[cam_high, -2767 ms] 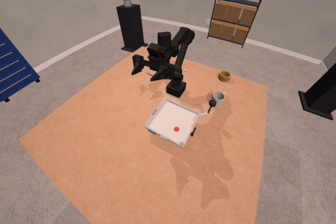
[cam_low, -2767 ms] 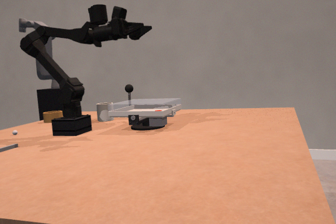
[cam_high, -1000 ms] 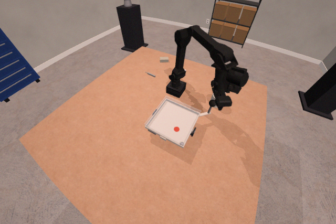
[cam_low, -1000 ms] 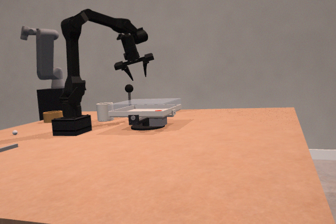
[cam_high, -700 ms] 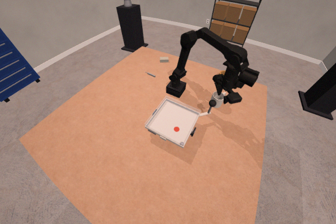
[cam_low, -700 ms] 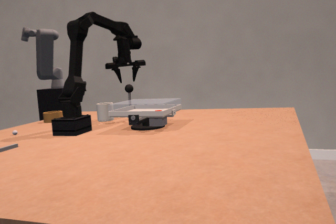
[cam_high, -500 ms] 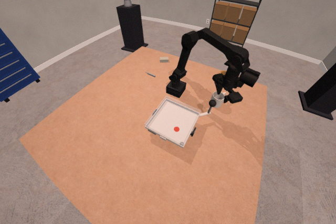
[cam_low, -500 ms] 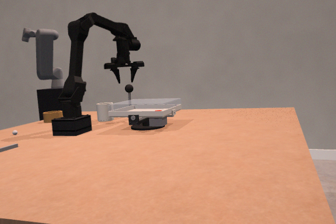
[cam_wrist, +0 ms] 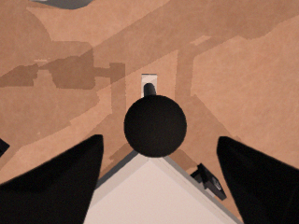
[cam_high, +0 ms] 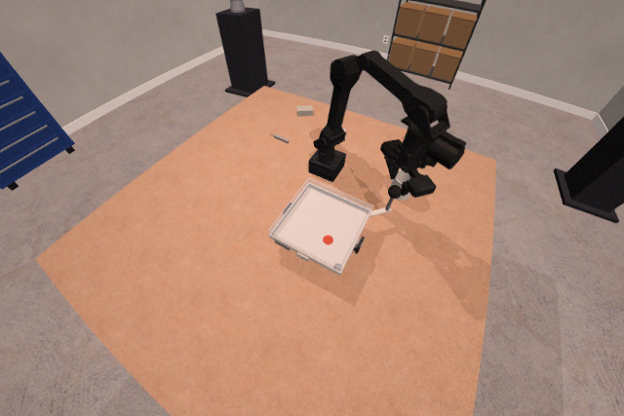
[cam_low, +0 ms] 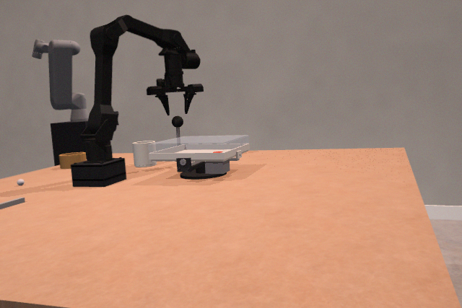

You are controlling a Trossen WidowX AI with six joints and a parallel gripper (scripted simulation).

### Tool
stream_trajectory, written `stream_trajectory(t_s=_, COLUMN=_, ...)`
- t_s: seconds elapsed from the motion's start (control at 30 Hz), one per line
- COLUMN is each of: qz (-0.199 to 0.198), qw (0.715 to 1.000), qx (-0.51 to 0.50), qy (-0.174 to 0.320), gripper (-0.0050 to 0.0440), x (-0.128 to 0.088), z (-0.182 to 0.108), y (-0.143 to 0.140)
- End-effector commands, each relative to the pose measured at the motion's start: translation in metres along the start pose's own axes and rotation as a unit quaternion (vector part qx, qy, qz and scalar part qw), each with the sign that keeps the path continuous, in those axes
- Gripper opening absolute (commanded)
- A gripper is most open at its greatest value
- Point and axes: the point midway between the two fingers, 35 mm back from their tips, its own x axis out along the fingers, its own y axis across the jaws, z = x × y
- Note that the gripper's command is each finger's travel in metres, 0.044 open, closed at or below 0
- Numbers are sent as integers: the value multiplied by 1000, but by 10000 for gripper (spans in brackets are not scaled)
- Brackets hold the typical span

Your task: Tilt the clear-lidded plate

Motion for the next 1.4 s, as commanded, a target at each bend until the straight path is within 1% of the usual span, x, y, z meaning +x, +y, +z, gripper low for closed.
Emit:
stream_trajectory(t_s=0.0, qz=2, qw=1000, qx=-1, qy=1, gripper=300, x=5, z=-1, y=1)
stream_trajectory(t_s=1.37, qz=2, qw=1000, qx=-1, qy=1, gripper=300, x=37, z=-1, y=0)
